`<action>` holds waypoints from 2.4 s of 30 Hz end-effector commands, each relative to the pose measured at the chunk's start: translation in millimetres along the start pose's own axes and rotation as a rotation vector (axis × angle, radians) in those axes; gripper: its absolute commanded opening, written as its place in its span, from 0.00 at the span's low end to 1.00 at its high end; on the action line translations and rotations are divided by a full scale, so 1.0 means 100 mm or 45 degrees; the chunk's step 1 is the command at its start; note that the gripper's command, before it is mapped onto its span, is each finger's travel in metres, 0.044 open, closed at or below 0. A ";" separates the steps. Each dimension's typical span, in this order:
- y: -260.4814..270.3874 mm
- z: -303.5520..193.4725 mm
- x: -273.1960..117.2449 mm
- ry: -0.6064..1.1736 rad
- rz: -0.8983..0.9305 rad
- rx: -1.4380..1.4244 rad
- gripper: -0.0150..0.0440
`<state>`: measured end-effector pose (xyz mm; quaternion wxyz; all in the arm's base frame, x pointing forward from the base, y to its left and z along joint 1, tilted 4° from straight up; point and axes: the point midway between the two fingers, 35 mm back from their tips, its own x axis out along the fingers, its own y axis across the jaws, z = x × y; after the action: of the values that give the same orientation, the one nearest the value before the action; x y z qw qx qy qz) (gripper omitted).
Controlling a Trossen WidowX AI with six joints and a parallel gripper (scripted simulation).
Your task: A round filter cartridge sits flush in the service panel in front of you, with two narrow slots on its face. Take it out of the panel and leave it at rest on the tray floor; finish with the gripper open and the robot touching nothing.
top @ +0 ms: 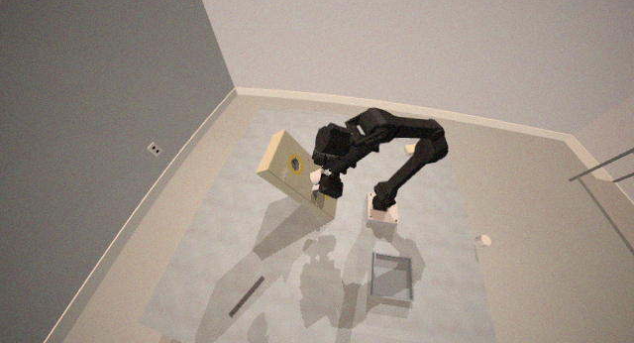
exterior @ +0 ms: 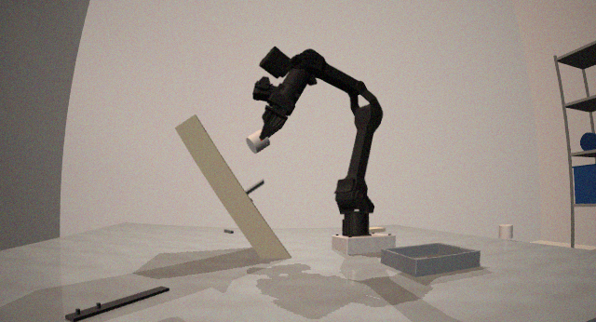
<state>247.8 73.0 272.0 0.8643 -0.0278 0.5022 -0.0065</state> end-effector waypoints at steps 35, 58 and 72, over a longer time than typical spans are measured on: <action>1.51 -0.79 -0.29 -0.003 0.494 -0.853 0.25; 2.02 -1.60 -0.46 -0.020 0.784 -1.346 0.25; 2.21 -2.45 -0.30 -0.019 0.948 -1.622 0.25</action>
<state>29.6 283.4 173.4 0.6434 -0.3456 0.3898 0.5609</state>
